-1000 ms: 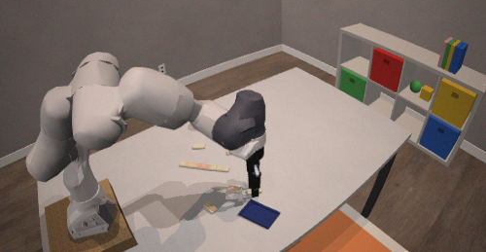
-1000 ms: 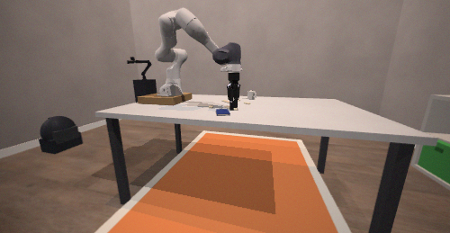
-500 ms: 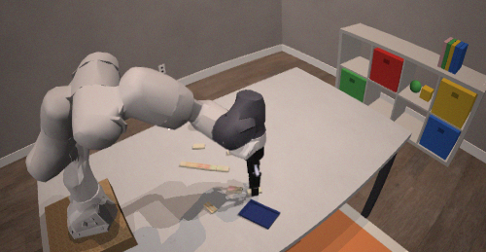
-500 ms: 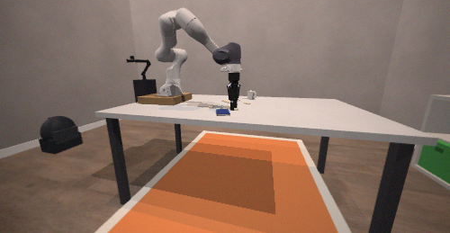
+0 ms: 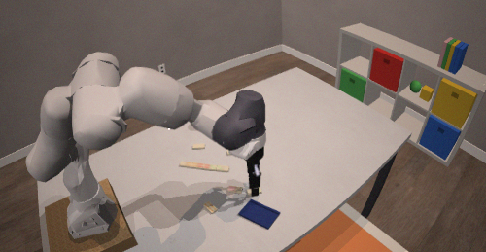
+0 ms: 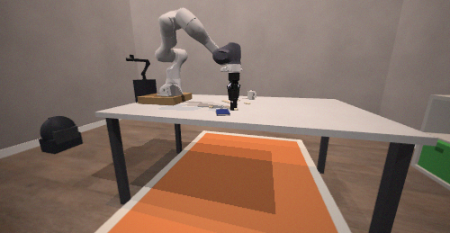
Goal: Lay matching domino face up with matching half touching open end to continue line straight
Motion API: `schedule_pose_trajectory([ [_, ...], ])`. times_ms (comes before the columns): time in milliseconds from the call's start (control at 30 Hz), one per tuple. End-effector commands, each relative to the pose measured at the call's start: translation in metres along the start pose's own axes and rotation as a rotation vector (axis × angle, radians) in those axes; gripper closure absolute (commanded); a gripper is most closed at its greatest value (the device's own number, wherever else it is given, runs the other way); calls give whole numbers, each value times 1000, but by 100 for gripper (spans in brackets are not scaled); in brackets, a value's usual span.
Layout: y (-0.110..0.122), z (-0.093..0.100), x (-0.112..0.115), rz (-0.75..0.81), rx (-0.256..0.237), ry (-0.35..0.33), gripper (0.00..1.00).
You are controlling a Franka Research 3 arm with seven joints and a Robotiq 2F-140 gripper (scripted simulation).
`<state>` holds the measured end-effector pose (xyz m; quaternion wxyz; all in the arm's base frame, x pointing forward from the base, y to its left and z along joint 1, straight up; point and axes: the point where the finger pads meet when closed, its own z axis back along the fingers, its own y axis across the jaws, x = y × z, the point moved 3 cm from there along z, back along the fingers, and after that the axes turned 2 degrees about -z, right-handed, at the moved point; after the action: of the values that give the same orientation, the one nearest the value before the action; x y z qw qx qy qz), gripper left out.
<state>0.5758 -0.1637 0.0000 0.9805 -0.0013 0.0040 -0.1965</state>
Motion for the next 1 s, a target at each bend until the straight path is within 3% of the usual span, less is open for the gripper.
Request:
schedule_pose_trajectory([
  [0, 0, -1, 1, -3, -1, -2, 78],
  [300, 0, 8, 1, -3, -1, -2, 78],
  [567, 0, 86, 1, -3, -1, -2, 78],
  [667, 0, 105, 1, -3, -1, -2, 78],
  [867, 0, 109, 0, -2, -1, -2, 78],
  [967, 7, 109, -8, 78, -1, -2, 78],
])
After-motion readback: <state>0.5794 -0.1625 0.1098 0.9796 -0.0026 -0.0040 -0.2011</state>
